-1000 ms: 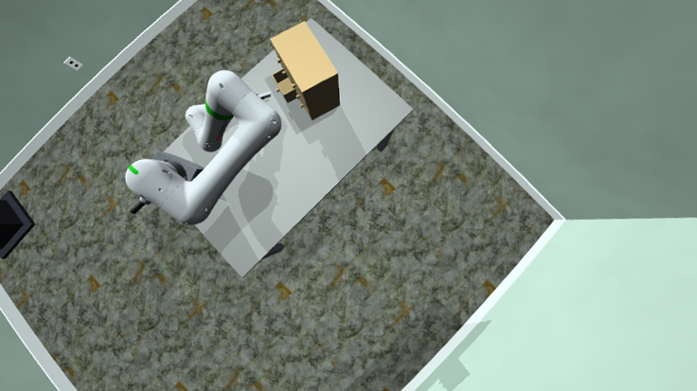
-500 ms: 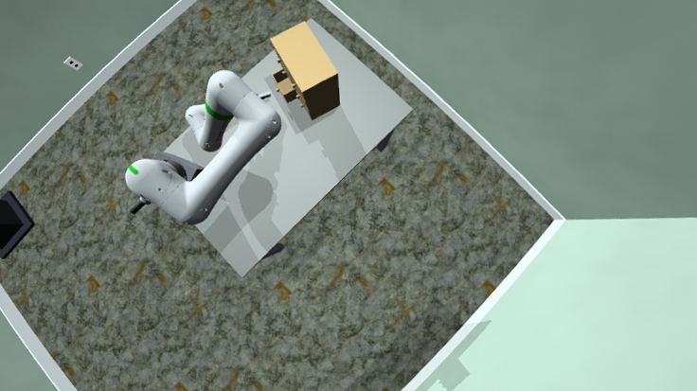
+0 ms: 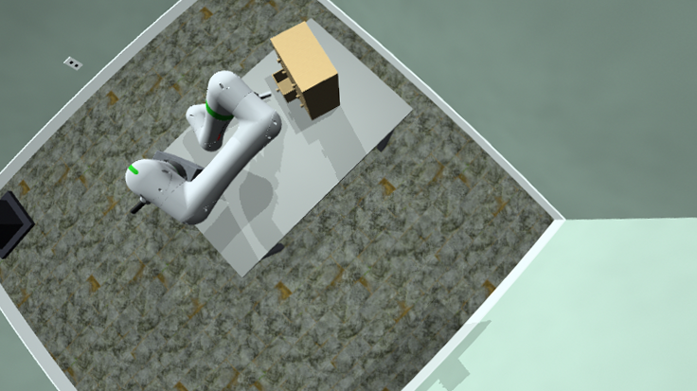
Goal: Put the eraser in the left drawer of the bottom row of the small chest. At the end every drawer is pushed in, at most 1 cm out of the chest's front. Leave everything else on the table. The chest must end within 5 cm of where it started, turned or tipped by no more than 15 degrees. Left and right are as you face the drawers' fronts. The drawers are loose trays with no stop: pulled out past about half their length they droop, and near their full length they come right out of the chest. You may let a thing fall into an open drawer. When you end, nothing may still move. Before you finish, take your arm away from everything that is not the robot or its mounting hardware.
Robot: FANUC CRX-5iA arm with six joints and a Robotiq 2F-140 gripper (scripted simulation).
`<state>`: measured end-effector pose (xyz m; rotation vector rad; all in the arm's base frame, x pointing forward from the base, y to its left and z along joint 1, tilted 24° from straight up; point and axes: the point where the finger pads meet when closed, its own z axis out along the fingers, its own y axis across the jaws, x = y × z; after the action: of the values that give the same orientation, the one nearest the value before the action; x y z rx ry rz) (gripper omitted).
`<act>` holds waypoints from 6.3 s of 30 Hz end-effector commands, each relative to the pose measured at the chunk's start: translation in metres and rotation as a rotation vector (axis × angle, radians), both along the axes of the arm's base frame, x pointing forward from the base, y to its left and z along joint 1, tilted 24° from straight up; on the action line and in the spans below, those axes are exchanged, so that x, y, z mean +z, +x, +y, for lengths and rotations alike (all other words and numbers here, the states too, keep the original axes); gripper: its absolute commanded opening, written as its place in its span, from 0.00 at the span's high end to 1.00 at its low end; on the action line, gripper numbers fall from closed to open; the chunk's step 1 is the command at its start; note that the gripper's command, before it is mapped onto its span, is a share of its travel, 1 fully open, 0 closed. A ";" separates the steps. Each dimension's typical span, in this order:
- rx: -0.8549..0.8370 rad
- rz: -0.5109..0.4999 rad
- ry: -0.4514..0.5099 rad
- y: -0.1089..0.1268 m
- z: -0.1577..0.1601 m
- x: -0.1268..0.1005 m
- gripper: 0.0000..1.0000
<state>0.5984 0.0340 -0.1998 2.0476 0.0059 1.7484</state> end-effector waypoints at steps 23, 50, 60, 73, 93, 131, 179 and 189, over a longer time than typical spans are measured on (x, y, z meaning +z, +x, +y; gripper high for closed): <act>0.000 0.000 0.000 0.023 -0.005 0.006 1.00; 0.000 0.000 0.000 0.066 -0.014 0.016 1.00; 0.000 0.000 0.000 0.077 -0.017 0.019 1.00; 0.000 0.000 0.000 0.089 -0.020 0.021 1.00; 0.000 0.000 0.000 0.096 -0.021 0.023 1.00; 0.000 0.000 0.000 0.096 -0.021 0.023 1.00; 0.000 0.000 0.000 0.004 0.025 0.070 1.00; 0.000 0.000 0.000 -0.012 0.038 0.092 1.00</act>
<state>0.5864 0.0706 -0.1089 2.0479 0.0095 1.7513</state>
